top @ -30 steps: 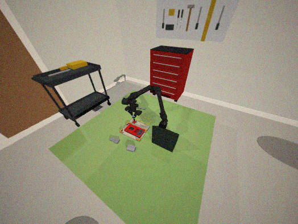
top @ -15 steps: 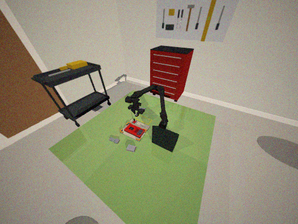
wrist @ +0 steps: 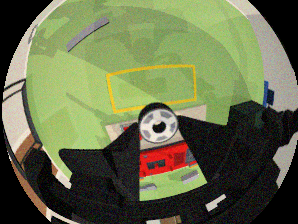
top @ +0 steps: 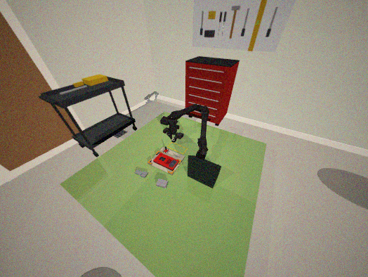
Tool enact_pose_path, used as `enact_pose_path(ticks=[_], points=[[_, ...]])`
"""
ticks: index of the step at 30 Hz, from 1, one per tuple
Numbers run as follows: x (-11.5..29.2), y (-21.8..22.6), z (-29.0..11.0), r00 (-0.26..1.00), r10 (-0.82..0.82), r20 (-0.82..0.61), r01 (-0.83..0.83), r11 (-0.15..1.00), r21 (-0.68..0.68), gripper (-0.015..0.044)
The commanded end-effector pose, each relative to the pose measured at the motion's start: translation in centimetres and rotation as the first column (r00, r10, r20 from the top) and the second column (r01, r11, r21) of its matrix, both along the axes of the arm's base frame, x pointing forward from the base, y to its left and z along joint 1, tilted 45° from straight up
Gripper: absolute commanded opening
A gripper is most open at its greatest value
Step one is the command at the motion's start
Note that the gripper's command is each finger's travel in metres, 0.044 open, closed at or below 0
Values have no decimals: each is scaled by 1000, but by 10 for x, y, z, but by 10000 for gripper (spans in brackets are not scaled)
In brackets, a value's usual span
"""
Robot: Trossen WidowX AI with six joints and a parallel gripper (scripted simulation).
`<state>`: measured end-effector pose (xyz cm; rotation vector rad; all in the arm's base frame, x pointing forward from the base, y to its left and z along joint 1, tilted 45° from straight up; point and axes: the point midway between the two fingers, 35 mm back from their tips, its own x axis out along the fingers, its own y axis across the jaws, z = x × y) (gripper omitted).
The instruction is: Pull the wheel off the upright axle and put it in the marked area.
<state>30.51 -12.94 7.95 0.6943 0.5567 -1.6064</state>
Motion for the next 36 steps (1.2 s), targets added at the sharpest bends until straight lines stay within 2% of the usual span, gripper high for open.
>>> enact_pose_path(ticks=[1, 8, 19, 36], points=[[-12, -6, 9, 1000, 5, -1, -5, 1000, -6, 0], [-22, -12, 17, 1000, 4, 1, -4, 1000, -8, 0], [-23, -28, 1, 1000, 4, 1, -4, 1000, -8, 0], [-30, -86, -55, 1000, 4, 0, -4, 1000, -12, 0]])
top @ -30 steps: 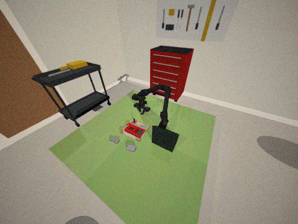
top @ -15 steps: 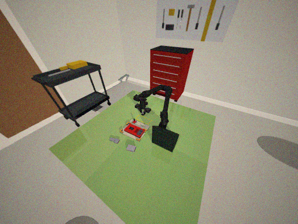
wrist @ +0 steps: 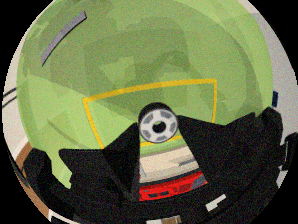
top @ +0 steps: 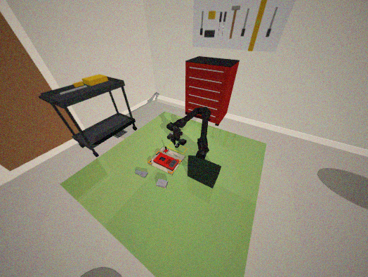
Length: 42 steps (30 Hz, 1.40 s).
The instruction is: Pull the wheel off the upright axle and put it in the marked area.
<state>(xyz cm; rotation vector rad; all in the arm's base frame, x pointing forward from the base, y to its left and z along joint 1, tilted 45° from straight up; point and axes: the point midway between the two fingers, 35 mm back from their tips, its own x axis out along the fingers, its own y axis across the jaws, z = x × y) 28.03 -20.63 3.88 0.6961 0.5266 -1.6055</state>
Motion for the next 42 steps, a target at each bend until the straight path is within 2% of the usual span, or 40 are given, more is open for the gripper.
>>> enact_pose_path(ticks=[1, 6, 17, 18, 25, 29, 31, 34, 39, 42], points=[[-6, -9, -15, 1000, 8, -19, -8, 1000, 7, 0], [-6, -9, -15, 1000, 8, -19, -8, 1000, 7, 0], [-4, -8, -8, 1000, -2, -6, 2, 1000, -1, 289], [-3, -6, -6, 1000, -1, -6, 1, 1000, 0, 300], [1, 32, 31, 1000, 8, -17, -7, 1000, 9, 300], [1, 33, 32, 1000, 8, -17, -8, 1000, 9, 300], [-3, 37, 24, 999, 17, -27, -17, 1000, 18, 353], [-24, 65, 27, 1000, 14, -24, -14, 1000, 23, 431], [-66, 102, 31, 1000, 9, -23, -8, 1000, 16, 440], [-72, 106, 32, 1000, 8, -22, -8, 1000, 14, 440]])
